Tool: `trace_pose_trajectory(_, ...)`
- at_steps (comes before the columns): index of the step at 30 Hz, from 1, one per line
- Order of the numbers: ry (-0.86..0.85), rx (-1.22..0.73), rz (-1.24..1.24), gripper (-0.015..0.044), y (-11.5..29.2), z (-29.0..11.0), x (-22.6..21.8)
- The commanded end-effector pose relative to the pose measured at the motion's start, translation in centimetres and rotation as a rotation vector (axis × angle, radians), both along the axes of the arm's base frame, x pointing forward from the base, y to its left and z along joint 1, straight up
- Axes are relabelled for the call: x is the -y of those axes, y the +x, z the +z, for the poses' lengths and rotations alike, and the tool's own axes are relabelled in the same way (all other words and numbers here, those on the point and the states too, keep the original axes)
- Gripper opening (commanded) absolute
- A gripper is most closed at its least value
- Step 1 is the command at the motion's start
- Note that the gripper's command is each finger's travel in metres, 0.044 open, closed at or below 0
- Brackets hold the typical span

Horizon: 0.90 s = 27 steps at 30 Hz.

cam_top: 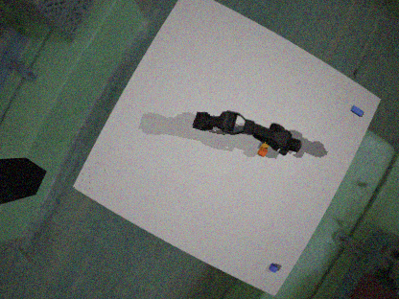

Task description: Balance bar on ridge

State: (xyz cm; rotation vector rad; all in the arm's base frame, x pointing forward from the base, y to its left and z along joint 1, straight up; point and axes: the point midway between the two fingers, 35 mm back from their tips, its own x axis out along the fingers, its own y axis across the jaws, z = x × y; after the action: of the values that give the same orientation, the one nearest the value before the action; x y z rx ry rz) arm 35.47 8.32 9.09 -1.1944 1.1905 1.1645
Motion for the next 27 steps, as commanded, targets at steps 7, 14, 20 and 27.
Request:
trace_pose_trajectory(7,0.0,0.0,0.0,0.0131,0.0,0.0,0.01)
trace_pose_trajectory(14,0.0,0.0,0.0,0.0167,0.0,0.0,0.01)
trace_pose_trajectory(20,0.0,0.0,0.0,0.0167,0.0,0.0,0.01)
trace_pose_trajectory(27,0.0,0.0,0.0,0.0168,0.0,0.0,0.01)
